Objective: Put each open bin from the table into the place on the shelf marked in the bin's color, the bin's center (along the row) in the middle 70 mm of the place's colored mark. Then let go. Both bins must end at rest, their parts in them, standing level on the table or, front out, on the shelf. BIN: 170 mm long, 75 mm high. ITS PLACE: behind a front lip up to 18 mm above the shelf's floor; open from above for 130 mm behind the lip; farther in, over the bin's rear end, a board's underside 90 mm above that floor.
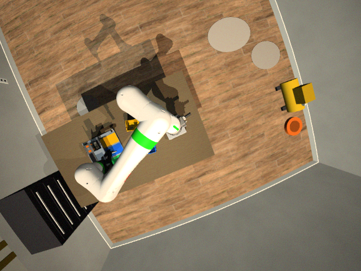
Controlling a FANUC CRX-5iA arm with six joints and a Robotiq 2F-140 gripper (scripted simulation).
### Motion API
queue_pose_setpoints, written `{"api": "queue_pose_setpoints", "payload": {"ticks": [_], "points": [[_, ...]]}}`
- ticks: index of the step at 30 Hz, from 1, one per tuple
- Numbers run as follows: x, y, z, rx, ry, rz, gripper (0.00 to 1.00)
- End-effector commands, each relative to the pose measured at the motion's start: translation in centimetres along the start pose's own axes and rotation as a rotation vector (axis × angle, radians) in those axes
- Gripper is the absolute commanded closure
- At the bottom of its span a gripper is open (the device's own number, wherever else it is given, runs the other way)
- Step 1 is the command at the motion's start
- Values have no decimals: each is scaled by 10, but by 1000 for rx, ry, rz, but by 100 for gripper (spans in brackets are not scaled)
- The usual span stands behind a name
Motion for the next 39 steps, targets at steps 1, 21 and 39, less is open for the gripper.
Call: {"api": "queue_pose_setpoints", "payload": {"ticks": [1,21,39], "points": [[29,-16,-6,61,-27,0,0],[121,-80,-9,229,-104,2,0],[170,-120,-1,310,-141,14,0]]}}
Point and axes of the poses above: the point where the finger pads meet when closed, its own x axis out along the fingers, its own z axis across the jaws, y = z × x, the point moved 2 cm from there along -x, back along the fingers, and after that the axes turned 6 degrees about -x, right-handed, at the moved point
